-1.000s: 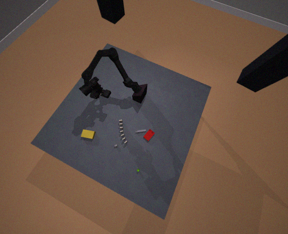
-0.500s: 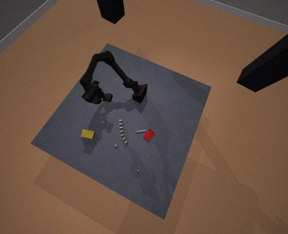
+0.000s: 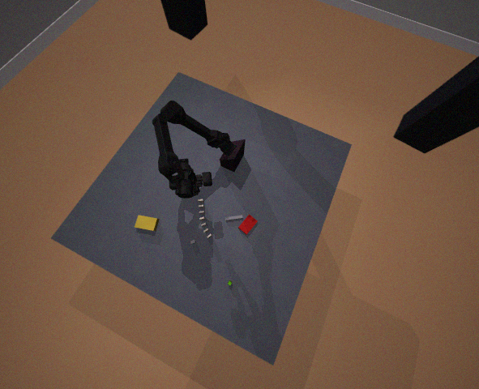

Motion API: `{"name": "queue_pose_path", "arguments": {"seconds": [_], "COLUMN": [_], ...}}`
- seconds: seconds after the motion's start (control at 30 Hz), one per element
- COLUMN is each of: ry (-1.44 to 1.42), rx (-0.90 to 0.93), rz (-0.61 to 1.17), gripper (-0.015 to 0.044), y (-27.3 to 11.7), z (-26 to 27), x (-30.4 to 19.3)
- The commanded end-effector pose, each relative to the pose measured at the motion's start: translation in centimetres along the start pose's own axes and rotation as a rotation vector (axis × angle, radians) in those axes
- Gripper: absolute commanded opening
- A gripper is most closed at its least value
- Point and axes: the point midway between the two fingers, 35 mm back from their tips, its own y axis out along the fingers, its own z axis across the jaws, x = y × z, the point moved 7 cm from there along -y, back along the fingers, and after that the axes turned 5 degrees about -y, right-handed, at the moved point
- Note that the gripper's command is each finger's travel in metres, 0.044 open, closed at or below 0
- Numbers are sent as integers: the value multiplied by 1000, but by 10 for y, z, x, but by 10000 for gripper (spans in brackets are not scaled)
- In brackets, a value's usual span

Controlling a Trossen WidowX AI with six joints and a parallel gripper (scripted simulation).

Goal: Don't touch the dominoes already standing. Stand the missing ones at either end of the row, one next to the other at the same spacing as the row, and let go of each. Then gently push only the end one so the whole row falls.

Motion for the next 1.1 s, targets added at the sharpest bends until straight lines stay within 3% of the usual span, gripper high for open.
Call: {"name": "queue_pose_path", "arguments": {"seconds": [0.0, 0.8, 1.07], "ry": [-6, -5, -5], "rx": [4, 0, -1], "rz": [4, 6, 7], "gripper": [107, 107, 107], "y": [2, 130, 134], "z": [6, 5, 5], "x": [5, 5, 4]}}
